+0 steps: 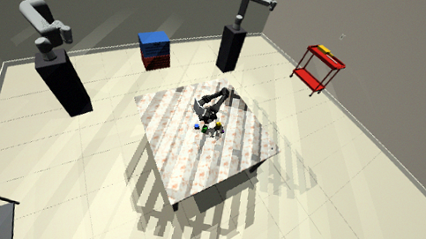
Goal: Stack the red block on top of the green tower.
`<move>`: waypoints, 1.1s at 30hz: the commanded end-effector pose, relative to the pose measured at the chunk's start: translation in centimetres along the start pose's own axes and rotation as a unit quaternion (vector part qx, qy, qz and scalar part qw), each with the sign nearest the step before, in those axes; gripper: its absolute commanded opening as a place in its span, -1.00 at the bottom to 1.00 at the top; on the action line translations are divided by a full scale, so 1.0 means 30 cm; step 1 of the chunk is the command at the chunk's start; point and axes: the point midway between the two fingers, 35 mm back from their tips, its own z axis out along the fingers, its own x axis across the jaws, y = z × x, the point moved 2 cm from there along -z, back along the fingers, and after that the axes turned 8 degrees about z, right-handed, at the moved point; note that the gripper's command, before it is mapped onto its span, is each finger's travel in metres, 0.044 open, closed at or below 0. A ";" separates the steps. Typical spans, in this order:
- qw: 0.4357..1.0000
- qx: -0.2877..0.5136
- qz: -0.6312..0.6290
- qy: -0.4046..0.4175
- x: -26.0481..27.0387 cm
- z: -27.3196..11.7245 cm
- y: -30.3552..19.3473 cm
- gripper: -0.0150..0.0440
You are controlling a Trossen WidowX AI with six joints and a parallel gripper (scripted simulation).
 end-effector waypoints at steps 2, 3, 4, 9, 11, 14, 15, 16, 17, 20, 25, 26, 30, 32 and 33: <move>1.000 -0.002 0.001 0.001 -0.023 0.008 0.070 -0.49; 1.000 -0.002 0.001 0.001 -0.028 0.010 0.085 -0.49; 1.000 -0.002 0.001 0.001 -0.034 0.012 0.099 -0.49; 1.000 -0.002 0.001 0.001 -0.046 0.017 0.132 -0.49; 1.000 -0.002 0.001 0.001 -0.046 0.003 0.131 -0.49; 1.000 -0.002 0.001 0.001 -0.045 0.008 0.131 -0.49; 1.000 -0.002 0.001 0.001 -0.045 0.016 0.132 -0.49; 1.000 -0.002 0.001 0.001 -0.045 0.026 0.132 -0.49; 1.000 -0.002 0.001 0.001 -0.045 0.039 0.132 -0.49; 1.000 -0.002 0.001 0.001 -0.045 0.079 0.132 -0.49; 1.000 -0.002 0.001 0.001 -0.044 0.100 0.131 -0.49; 1.000 -0.002 0.001 0.001 -0.044 0.100 0.131 -0.49; 1.000 -0.002 0.001 0.001 -0.044 0.101 0.131 -0.49; 1.000 -0.002 0.001 0.001 -0.044 0.101 0.131 -0.49; 1.000 -0.002 0.001 0.001 -0.044 0.101 0.131 -0.49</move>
